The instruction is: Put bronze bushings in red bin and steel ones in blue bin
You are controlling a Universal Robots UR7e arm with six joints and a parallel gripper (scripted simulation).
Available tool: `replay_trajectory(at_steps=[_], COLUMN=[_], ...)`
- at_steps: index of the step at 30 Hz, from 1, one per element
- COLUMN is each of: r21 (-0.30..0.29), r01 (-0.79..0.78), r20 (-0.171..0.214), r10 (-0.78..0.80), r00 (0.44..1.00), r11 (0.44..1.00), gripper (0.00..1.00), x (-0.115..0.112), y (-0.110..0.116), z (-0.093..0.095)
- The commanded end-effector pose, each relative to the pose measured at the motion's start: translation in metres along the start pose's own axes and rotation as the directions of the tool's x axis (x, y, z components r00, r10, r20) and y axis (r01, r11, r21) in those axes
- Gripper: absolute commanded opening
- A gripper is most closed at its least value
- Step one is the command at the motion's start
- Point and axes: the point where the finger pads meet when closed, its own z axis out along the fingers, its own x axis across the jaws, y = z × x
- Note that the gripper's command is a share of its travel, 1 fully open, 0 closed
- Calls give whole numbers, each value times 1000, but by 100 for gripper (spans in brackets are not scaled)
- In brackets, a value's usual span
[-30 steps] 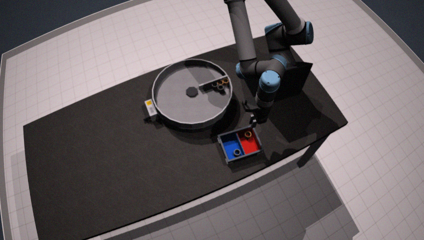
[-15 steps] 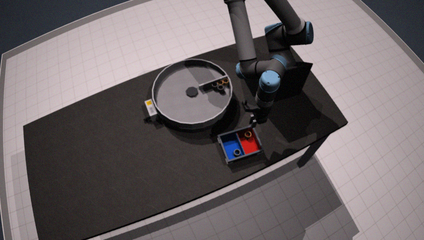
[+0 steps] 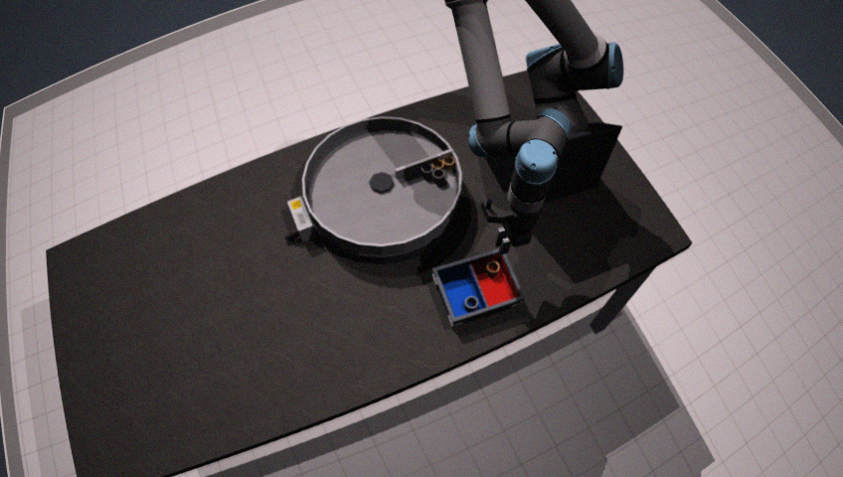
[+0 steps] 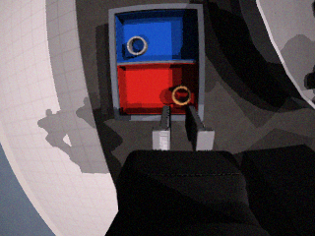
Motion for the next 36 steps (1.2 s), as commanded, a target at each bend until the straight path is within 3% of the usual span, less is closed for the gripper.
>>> replay_trajectory(at_steps=[1, 33, 36], r21=[1, 1, 1], r01=[0, 0, 0], r20=[1, 1, 1], r10=[0, 0, 0], r00=[1000, 1000, 1000], r11=[1000, 1000, 1000], gripper=[42, 42, 40], x=[0, 0, 33], y=[0, 0, -7], z=[0, 0, 2])
